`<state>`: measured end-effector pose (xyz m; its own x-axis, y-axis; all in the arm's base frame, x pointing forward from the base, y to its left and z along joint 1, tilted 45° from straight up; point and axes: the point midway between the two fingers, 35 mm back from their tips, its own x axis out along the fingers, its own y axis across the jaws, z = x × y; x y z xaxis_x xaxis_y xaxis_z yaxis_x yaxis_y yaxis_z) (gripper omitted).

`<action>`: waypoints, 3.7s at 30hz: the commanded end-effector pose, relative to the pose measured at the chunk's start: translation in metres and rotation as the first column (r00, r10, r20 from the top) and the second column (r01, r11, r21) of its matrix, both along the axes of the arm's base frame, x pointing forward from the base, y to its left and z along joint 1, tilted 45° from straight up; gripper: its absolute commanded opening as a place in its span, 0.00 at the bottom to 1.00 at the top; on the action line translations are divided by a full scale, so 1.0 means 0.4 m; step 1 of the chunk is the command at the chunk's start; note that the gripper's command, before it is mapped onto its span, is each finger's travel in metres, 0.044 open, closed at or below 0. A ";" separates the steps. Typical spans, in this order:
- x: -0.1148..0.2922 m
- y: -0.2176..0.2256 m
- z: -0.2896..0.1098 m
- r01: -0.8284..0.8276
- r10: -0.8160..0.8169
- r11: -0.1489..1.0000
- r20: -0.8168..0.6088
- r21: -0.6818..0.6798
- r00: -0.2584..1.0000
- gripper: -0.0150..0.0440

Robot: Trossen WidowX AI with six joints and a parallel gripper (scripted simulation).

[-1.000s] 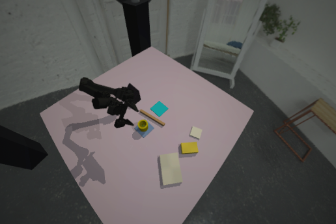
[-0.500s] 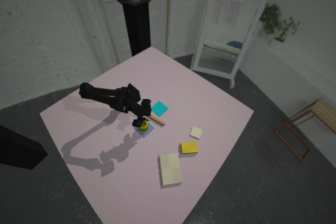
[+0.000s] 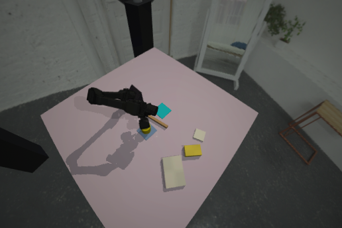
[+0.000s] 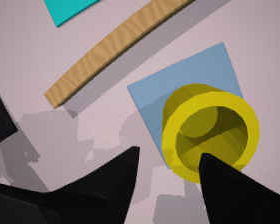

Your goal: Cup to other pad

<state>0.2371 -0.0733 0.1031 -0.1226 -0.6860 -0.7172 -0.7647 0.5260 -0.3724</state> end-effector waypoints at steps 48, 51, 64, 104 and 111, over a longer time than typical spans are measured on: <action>-0.017 -0.110 -0.109 -0.004 0.004 1.000 -0.007 -0.005 1.000 0.48; -0.017 -0.110 -0.109 -0.004 0.004 1.000 -0.007 -0.005 1.000 0.45; -0.017 -0.110 -0.109 -0.004 0.004 1.000 -0.007 -0.005 1.000 0.30; -0.005 -0.030 -0.040 -0.011 0.011 1.000 -0.015 -0.008 1.000 0.25; -0.004 0.000 -0.069 -0.010 0.010 1.000 -0.013 -0.006 1.000 0.25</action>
<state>0.2355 -0.0784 0.0802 -0.1260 -0.6940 -0.7089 -0.7759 0.5142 -0.3655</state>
